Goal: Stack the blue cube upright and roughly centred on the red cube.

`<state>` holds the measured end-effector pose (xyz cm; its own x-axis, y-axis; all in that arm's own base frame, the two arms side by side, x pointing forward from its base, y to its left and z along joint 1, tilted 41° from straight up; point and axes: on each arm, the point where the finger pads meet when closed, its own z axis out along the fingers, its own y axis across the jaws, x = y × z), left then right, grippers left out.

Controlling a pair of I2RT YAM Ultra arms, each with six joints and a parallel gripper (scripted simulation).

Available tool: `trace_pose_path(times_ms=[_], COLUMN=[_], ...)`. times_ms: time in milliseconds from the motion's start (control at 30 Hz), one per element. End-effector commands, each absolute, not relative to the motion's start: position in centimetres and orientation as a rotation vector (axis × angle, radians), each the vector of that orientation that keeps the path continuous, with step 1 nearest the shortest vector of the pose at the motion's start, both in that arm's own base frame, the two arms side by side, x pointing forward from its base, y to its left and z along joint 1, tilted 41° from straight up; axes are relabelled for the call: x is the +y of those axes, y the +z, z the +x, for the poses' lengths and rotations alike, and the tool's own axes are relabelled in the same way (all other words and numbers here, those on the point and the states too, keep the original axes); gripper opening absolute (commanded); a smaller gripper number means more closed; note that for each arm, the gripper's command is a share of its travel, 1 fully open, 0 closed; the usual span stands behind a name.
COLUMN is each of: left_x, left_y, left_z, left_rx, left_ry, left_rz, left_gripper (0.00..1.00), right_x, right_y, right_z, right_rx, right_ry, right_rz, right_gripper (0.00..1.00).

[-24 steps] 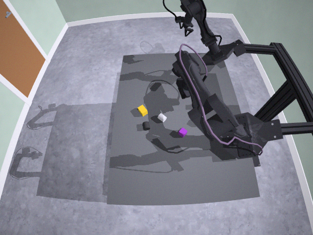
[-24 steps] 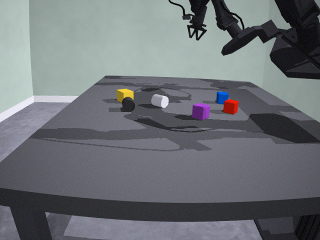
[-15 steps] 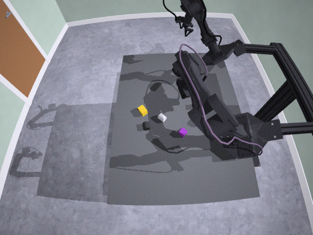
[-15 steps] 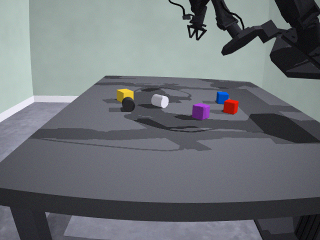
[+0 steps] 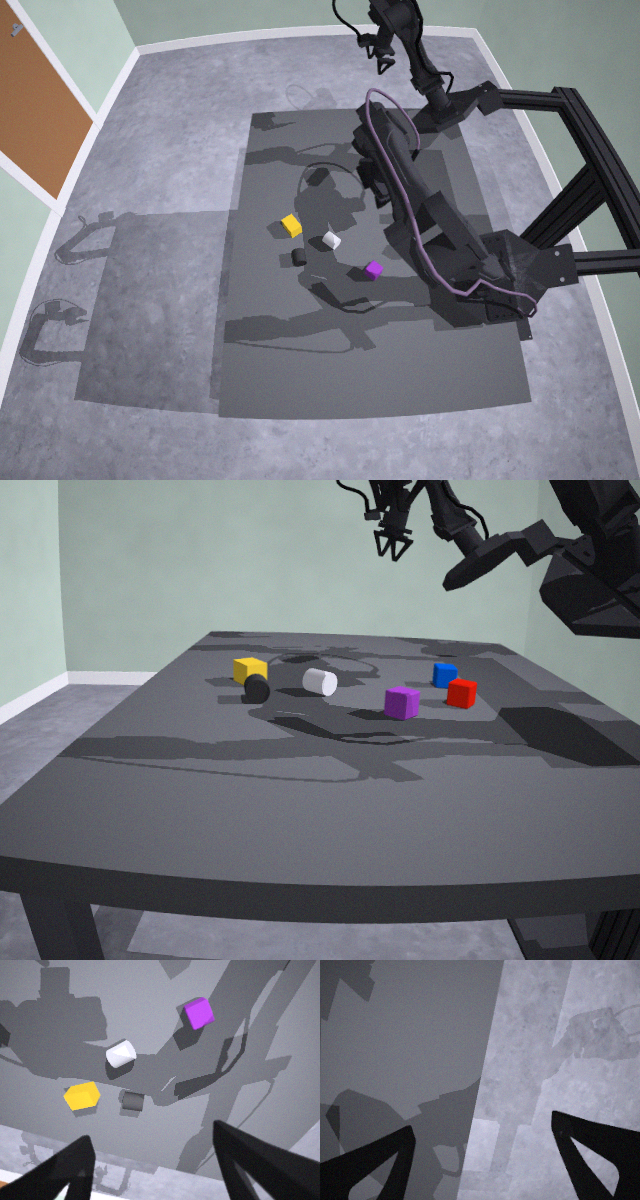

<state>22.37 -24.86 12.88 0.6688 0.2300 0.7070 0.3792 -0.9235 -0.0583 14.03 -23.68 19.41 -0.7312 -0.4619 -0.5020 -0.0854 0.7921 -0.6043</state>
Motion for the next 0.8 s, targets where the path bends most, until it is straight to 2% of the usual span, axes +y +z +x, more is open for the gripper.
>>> trace_pose_path(times_ms=[0, 67, 767], left_x=[-26.2, -26.5, -24.8], left_y=[10.3, 8.6, -2.1], left_z=[22.7, 22.7, 22.0], left_rx=[-0.718, -0.862, -1.93], left_ry=[-1.175, -1.207, -1.268], left_rz=[-2.725, -2.74, -2.636], left_gripper=[0.8, 1.0, 1.0], right_x=[-23.7, -23.4, -19.7], right_y=[18.1, 17.3, 10.8], right_z=[15.2, 16.3, 24.7], right_rx=[2.334, 2.342, 2.408], right_ry=[-0.691, -0.656, -0.464], right_rz=[-0.409, -0.433, -0.64], right_gripper=[1.0, 1.0, 1.0])
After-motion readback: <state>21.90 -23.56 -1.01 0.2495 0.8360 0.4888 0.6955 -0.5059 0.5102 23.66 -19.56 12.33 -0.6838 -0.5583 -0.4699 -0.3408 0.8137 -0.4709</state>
